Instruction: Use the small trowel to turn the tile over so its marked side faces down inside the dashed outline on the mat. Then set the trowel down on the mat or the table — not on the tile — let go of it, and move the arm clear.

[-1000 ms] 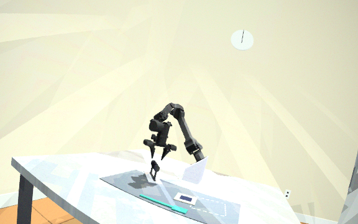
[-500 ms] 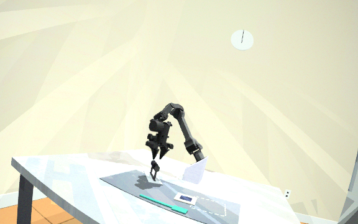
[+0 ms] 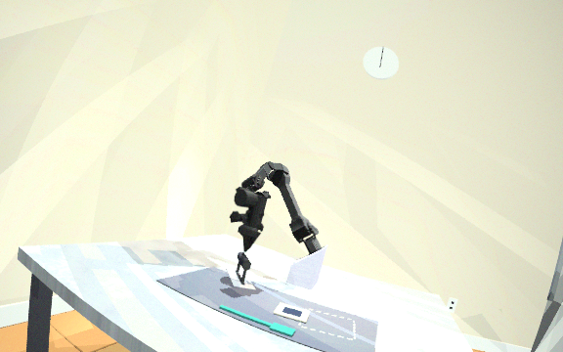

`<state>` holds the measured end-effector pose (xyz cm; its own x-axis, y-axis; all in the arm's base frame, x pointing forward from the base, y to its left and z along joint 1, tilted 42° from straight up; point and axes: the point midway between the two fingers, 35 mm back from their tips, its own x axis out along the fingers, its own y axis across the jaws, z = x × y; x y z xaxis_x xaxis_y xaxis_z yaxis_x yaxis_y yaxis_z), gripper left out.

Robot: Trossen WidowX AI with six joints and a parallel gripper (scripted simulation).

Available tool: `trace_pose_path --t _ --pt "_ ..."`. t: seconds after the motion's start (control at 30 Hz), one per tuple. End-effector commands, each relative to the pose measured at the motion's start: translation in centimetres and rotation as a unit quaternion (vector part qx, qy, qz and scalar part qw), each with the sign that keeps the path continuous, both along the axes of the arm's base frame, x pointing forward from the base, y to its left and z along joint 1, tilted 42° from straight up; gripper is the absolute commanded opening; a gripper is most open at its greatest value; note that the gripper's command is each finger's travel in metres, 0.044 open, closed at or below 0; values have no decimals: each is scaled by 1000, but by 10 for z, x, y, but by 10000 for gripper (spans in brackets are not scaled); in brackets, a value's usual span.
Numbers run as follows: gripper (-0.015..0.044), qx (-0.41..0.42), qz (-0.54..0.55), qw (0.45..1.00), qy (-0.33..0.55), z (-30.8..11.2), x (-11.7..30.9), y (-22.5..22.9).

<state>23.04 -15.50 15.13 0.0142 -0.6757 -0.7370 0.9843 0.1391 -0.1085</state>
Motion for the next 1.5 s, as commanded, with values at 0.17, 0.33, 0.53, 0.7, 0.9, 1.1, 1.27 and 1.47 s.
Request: trace_pose_path --t 0.17,0.33,0.53,0.7,0.9,1.1,1.27,1.47 --pt "270 -5 115 988 107 1 0 0" --pt "270 -6 178 970 164 1 0 0" --pt "270 -6 251 940 231 1 0 0" --pt "270 -7 310 907 285 0 0 0" --pt "270 -9 377 859 347 1 0 0" --pt "270 -10 440 801 406 1 0 0" --pt "270 -11 490 746 451 1 0 0" --pt "270 -12 544 673 501 1 0 0"
